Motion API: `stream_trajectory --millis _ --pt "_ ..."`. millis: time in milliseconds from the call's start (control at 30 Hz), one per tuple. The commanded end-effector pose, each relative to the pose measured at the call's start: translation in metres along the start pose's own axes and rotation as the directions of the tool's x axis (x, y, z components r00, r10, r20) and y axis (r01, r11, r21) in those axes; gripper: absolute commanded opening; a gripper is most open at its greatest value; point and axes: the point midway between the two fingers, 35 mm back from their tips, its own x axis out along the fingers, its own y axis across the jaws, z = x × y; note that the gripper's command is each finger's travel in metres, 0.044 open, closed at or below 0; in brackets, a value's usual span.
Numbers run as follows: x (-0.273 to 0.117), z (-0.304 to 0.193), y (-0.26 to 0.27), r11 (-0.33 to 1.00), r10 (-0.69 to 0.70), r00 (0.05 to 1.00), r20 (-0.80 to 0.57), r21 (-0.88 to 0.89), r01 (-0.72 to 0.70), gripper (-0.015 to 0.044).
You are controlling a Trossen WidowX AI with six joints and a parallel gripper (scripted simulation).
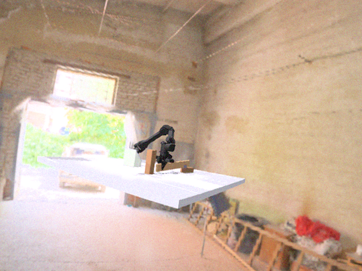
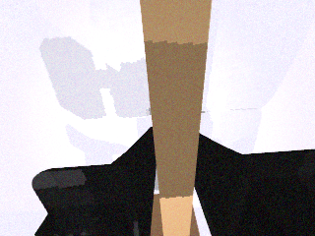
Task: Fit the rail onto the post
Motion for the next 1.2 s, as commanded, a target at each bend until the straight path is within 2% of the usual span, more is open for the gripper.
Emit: stream_trajectory --millis 0,1167 --pt "-0.007 0.000 -0.004 1.000 -0.019 1.000 0.006 -0.003 0.019 0.0000" --pt "-0.025 0.000 -0.004 1.000 -0.019 1.000 0.005 -0.003 0.019 0.0000"
